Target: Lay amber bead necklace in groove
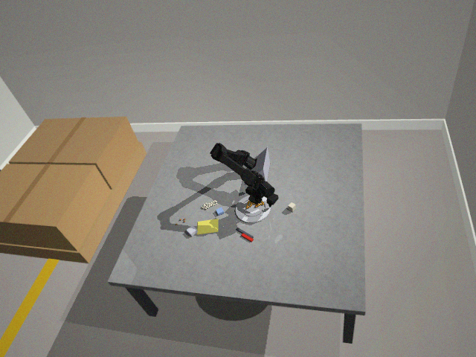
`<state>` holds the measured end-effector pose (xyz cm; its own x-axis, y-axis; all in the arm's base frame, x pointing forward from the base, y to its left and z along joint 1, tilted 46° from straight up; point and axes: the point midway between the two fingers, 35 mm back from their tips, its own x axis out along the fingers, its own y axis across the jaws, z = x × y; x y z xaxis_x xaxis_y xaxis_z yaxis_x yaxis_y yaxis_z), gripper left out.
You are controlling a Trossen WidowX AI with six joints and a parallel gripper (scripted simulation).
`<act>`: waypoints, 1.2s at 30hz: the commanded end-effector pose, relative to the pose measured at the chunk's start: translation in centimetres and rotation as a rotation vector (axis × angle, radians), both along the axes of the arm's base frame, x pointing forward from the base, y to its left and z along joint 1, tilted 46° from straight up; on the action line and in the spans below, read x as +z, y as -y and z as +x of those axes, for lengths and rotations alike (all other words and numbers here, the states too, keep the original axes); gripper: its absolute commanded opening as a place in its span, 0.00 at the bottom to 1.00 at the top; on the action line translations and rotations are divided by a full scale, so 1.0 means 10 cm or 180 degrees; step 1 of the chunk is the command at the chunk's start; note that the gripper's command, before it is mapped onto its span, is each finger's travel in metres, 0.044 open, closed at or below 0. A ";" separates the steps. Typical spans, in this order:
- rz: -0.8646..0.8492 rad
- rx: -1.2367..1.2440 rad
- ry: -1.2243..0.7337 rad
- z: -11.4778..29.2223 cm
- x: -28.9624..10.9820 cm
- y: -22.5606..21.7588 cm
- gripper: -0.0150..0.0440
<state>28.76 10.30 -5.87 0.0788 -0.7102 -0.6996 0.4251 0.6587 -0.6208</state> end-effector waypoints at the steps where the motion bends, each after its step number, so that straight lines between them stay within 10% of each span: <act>1: 0.0043 -0.0315 0.0298 -0.01 0.05 -0.02 0.87; 10: 0.0217 -0.1927 0.1928 -0.03 0.34 -0.11 0.47; 36: 0.0241 -0.1918 0.1936 -0.01 0.27 -0.06 0.46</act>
